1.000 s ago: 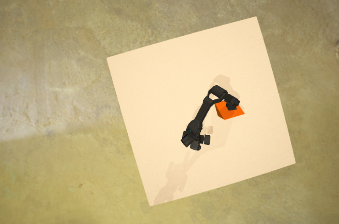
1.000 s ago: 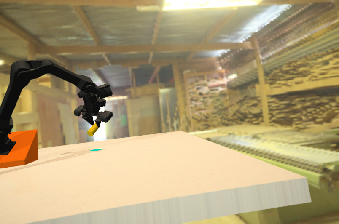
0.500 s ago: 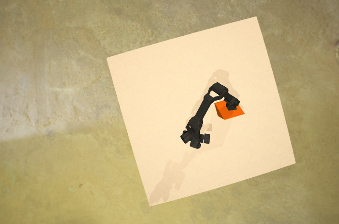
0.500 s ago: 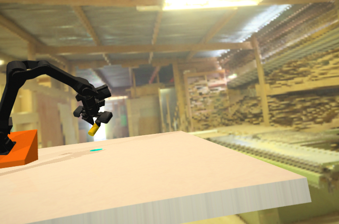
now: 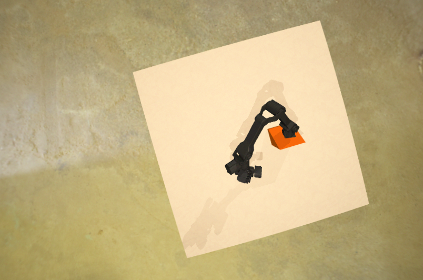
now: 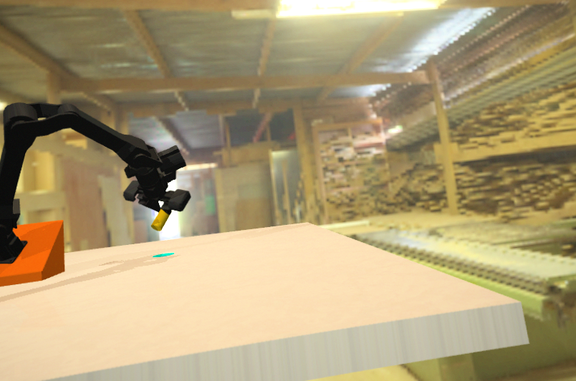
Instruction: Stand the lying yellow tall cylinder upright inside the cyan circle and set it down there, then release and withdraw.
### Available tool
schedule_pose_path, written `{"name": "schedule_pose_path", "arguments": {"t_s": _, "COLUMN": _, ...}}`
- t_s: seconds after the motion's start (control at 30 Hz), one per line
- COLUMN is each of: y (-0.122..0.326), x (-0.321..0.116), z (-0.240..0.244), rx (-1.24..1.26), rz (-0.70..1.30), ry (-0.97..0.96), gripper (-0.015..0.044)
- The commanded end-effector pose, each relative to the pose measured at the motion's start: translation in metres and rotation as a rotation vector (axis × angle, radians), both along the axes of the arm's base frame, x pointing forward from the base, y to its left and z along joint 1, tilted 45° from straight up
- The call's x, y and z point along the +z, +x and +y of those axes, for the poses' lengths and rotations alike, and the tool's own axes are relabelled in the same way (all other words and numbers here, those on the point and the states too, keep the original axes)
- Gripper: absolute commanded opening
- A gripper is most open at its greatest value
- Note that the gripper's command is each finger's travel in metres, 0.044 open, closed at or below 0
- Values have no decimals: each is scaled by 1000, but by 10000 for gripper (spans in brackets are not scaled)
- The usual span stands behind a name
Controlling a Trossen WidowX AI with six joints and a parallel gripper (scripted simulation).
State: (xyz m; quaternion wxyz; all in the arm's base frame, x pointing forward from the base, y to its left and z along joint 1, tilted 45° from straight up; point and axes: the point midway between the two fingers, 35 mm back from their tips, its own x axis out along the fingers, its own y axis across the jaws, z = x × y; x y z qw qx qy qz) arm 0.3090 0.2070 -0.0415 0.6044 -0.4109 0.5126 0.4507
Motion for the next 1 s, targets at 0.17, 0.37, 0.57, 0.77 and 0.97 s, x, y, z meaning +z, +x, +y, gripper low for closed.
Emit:
{"name": "schedule_pose_path", "arguments": {"t_s": 0.17, "y": 0, "x": 5, "z": 1, "rx": 24, "rz": -29, "ry": 75, "gripper": 105}}
{"name": "schedule_pose_path", "arguments": {"t_s": 0.37, "y": 0, "x": 7, "z": 0, "rx": 37, "rz": -45, "ry": 116, "gripper": 105}}
{"name": "schedule_pose_path", "arguments": {"t_s": 0.57, "y": 0, "x": 9, "z": -1, "rx": 50, "rz": -64, "ry": 157, "gripper": 105}}
{"name": "schedule_pose_path", "arguments": {"t_s": 0.77, "y": 0, "x": 12, "z": -2, "rx": 64, "rz": -83, "ry": 197, "gripper": 105}}
{"name": "schedule_pose_path", "arguments": {"t_s": 0.97, "y": 0, "x": 14, "z": -3, "rx": 78, "rz": -105, "ry": 236, "gripper": 105}}
